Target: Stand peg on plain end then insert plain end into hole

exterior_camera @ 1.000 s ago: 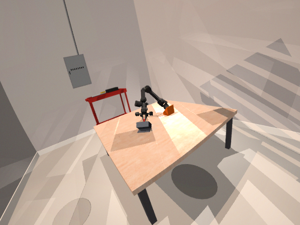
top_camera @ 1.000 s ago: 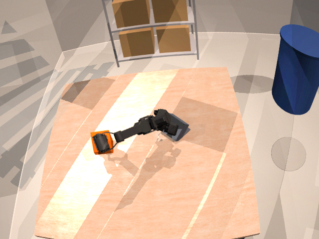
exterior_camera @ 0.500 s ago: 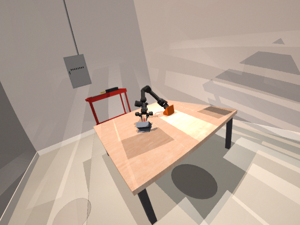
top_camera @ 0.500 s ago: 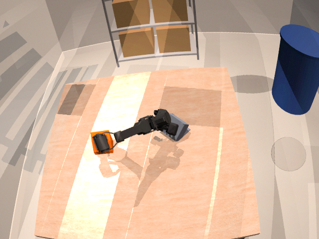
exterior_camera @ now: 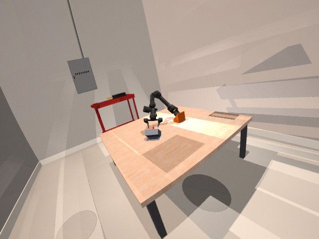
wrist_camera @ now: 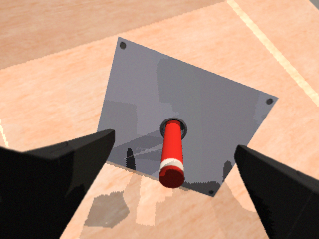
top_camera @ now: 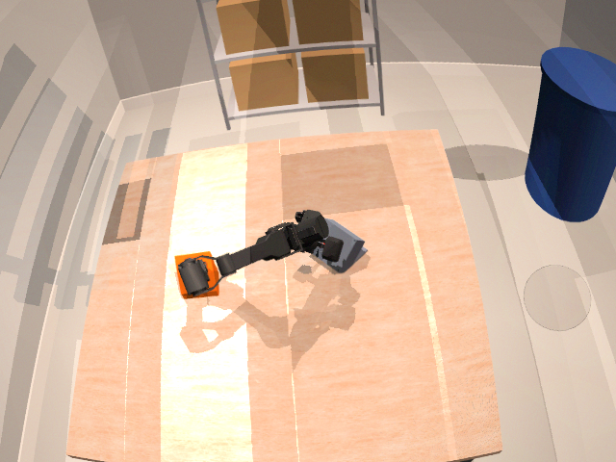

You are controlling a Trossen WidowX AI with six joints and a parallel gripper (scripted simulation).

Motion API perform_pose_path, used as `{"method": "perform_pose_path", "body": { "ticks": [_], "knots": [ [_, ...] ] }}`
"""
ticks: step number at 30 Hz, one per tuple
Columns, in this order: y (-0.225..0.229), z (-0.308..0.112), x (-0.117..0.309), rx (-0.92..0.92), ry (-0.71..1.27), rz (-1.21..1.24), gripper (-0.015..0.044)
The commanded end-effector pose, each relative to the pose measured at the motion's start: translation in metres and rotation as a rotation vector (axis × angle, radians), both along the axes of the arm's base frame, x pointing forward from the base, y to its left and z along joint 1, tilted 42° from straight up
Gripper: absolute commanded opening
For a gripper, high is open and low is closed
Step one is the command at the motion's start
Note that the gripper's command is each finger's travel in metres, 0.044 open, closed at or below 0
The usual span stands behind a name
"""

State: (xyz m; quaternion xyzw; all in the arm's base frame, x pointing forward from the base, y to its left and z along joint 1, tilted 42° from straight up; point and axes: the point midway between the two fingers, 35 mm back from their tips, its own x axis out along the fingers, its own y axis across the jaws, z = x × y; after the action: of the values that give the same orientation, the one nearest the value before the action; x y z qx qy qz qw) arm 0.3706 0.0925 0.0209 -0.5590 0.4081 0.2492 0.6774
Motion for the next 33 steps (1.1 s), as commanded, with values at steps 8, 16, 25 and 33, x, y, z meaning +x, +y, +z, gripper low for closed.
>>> {"method": "perform_pose_path", "body": {
  "ticks": [8,16,25,33],
  "knots": [
    [0.003,0.015,-0.008,0.002,-0.003,-0.001,0.044],
    [0.005,0.025,-0.013,0.002,-0.003,0.001,0.044],
    [0.007,0.037,-0.02,0.003,-0.002,0.002,0.044],
    [0.009,0.047,-0.026,0.003,-0.002,0.003,0.044]
  ]
}}
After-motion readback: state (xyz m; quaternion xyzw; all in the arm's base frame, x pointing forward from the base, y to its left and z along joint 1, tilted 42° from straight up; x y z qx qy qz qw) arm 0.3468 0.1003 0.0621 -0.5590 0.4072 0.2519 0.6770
